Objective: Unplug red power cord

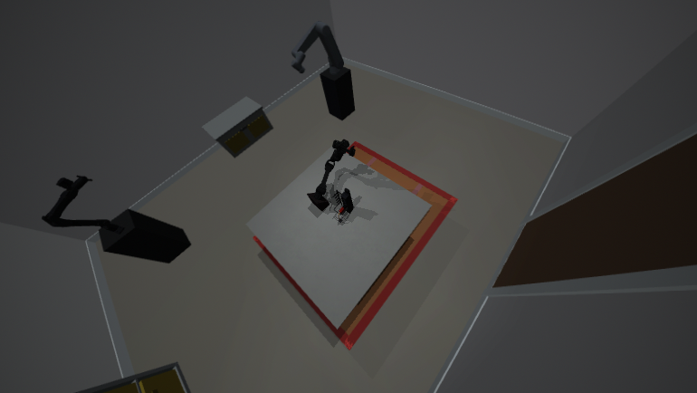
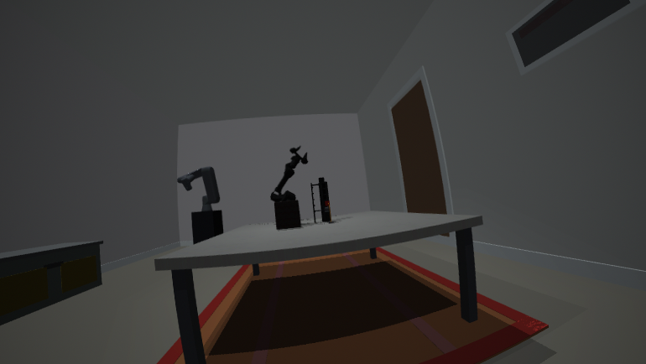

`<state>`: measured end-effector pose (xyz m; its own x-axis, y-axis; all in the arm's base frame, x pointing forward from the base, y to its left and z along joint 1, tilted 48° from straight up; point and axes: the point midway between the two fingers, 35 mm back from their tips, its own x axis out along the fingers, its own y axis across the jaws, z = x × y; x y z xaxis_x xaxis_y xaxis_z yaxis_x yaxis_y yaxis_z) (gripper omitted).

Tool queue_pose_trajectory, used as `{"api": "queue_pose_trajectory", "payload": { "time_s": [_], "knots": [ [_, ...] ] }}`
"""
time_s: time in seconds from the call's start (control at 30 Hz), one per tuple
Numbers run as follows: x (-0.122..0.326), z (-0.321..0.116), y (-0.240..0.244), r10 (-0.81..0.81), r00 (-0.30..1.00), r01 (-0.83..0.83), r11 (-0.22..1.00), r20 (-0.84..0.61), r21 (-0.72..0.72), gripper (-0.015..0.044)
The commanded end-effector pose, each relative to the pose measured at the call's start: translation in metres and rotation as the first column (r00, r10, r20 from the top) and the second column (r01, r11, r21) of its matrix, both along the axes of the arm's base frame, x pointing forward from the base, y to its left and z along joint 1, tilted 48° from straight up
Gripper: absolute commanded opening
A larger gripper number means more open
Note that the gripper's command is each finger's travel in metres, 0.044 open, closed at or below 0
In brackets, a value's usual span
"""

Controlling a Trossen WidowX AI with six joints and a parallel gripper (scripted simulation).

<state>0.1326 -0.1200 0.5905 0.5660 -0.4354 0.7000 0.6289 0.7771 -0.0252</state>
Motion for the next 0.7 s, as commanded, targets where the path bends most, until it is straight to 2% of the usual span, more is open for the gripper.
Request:
{"api": "queue_pose_trajectory", "payload": {
  "time_s": [0.0,0.27,0.47,0.67],
  "knots": [
    [0.002,-0.001,-0.002,0.004,1.0,-0.004,1.0,-0.006,0.007,0.0374],
    [0.085,-0.075,-0.059,0.205,0.955,-0.124,0.933,-0.216,0.338,0.0164],
    [0.142,-0.153,-0.082,0.397,0.866,-0.14,0.775,-0.303,0.616,0.016],
    [0.184,-0.24,-0.084,0.576,0.753,-0.058,0.539,-0.317,0.841,0.016]
  ]
}}
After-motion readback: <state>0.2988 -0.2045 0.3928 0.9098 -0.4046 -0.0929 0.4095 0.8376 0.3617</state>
